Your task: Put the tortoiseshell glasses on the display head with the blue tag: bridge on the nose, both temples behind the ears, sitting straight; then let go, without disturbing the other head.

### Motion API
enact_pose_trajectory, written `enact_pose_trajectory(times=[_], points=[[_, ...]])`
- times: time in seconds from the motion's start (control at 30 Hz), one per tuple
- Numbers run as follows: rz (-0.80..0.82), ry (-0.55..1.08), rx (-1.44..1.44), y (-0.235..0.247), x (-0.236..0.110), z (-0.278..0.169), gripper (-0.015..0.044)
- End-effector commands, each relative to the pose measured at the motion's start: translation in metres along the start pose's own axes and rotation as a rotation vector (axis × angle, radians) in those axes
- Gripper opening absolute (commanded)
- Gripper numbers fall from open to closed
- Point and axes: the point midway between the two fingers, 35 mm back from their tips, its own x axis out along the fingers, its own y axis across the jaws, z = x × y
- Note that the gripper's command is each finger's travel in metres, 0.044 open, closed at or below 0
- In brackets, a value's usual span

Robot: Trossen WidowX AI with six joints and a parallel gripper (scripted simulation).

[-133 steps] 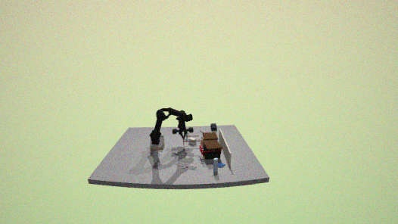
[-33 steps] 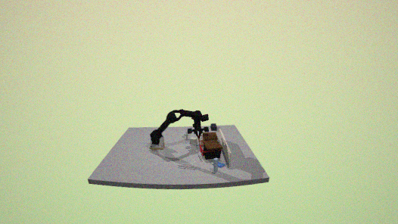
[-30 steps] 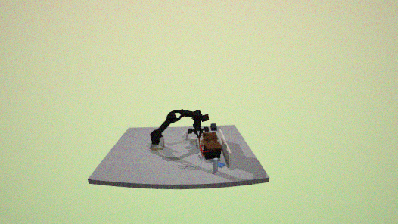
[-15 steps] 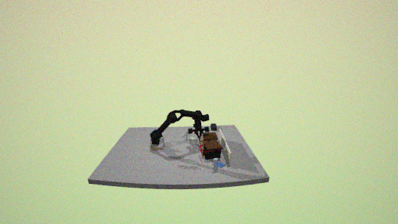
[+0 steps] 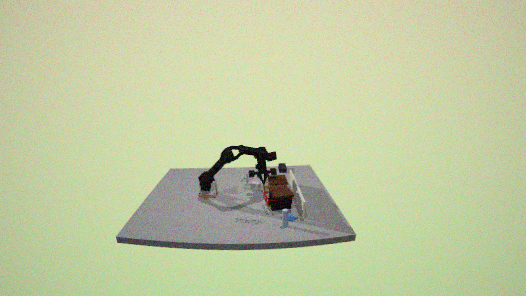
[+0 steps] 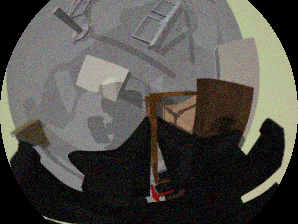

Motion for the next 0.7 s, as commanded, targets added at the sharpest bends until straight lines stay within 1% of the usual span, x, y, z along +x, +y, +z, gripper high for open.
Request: enact_pose_trajectory(times=[0.0, 0.03, 0.07, 0.37, 0.67], points=[[0.0, 0.0, 0.0, 0.0, 0.0, 0.0, 0.0079], [0.0, 0.0, 0.0, 0.0, 0.0, 0.0, 0.0105], [0.0, 0.0, 0.0, 0.0, 0.0, 0.0, 0.0107], [0.007, 0.008, -0.001, 0.0, -0.003, 0.0, 0.0107], [0.075, 0.107, -0.011, -0.002, -0.031, 0.002, 0.0107]])
